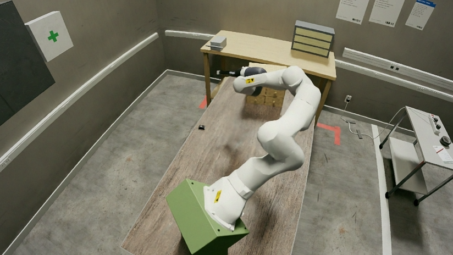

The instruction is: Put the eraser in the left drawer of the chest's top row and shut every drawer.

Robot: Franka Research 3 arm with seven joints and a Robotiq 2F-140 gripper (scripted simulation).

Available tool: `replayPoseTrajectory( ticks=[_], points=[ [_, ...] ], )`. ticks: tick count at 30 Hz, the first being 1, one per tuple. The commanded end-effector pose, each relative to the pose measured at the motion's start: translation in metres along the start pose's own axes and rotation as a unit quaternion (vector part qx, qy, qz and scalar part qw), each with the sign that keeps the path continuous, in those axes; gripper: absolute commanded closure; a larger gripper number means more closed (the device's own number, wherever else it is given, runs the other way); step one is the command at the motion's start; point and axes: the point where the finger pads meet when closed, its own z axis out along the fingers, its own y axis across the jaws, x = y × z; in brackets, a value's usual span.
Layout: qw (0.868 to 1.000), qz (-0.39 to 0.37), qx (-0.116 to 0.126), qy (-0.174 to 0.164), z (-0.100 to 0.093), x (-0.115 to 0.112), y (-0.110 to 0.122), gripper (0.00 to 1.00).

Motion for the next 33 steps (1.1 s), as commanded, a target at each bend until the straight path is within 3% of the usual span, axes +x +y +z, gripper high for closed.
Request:
replayPoseTrajectory(
  ticks=[1,33],
  points=[
    [1.0,-0.003,0.01,-0.023,-0.003,-0.008,-0.005,0.0],
    [0.993,-0.01,0.079,-0.083,-0.02,0.0,-0.054,0.0]
  ],
)
